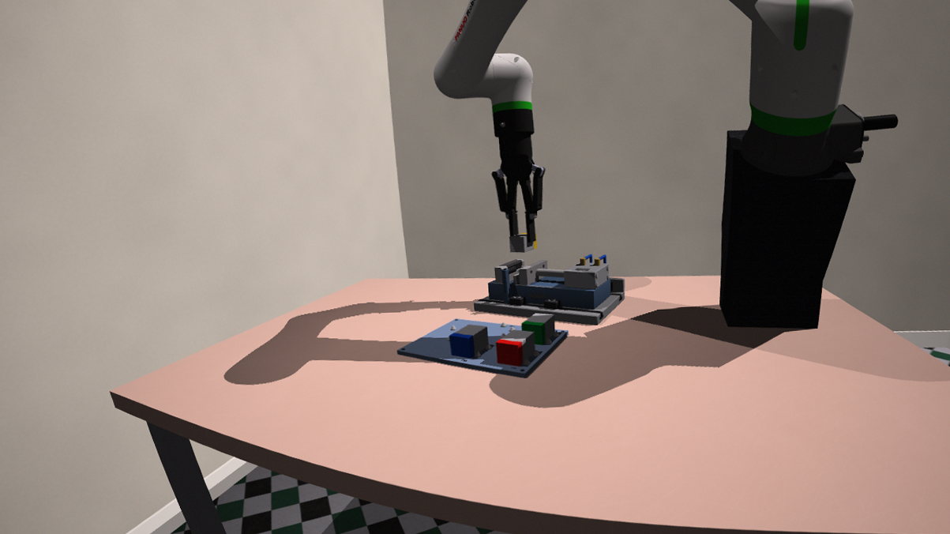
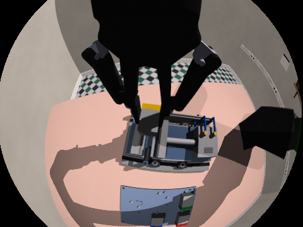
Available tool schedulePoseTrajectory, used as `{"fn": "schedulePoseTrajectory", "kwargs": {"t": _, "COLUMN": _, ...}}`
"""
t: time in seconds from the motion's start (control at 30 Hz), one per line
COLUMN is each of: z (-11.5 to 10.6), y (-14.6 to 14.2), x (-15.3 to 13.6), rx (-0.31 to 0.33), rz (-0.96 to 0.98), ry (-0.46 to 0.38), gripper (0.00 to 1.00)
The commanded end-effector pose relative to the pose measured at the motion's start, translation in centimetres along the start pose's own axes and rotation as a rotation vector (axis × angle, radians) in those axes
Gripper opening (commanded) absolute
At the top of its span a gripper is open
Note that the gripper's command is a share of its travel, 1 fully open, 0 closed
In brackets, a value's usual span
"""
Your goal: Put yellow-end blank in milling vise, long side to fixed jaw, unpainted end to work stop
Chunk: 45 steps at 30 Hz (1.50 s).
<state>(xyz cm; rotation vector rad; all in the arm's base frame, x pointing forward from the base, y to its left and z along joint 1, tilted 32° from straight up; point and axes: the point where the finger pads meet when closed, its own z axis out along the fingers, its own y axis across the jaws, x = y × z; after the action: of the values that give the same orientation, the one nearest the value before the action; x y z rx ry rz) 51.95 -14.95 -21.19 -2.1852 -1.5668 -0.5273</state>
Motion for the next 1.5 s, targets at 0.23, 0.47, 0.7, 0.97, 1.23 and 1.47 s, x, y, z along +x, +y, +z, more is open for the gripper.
{"fn": "schedulePoseTrajectory", "kwargs": {"t": 0.23, "z": -0.1, "y": 0.0, "x": 0.4, "rx": -0.002, "rz": -0.001, "ry": -0.001, "gripper": 0.1}}
{"fn": "schedulePoseTrajectory", "kwargs": {"t": 0.47, "z": -0.1, "y": -0.1, "x": 0.8, "rx": -0.002, "rz": -0.001, "ry": -0.001, "gripper": 0.1}}
{"fn": "schedulePoseTrajectory", "kwargs": {"t": 0.7, "z": -0.1, "y": -0.2, "x": 0.9, "rx": -0.002, "rz": -0.001, "ry": -0.001, "gripper": 0.1}}
{"fn": "schedulePoseTrajectory", "kwargs": {"t": 0.97, "z": -0.2, "y": -0.3, "x": 1.2, "rx": -0.002, "rz": -0.001, "ry": -0.001, "gripper": 0.1}}
{"fn": "schedulePoseTrajectory", "kwargs": {"t": 1.23, "z": -0.2, "y": -0.3, "x": 1.3, "rx": -0.002, "rz": -0.001, "ry": -0.001, "gripper": 0.1}}
{"fn": "schedulePoseTrajectory", "kwargs": {"t": 1.47, "z": -0.2, "y": -0.3, "x": 1.5, "rx": -0.002, "rz": -0.001, "ry": -0.001, "gripper": 0.1}}
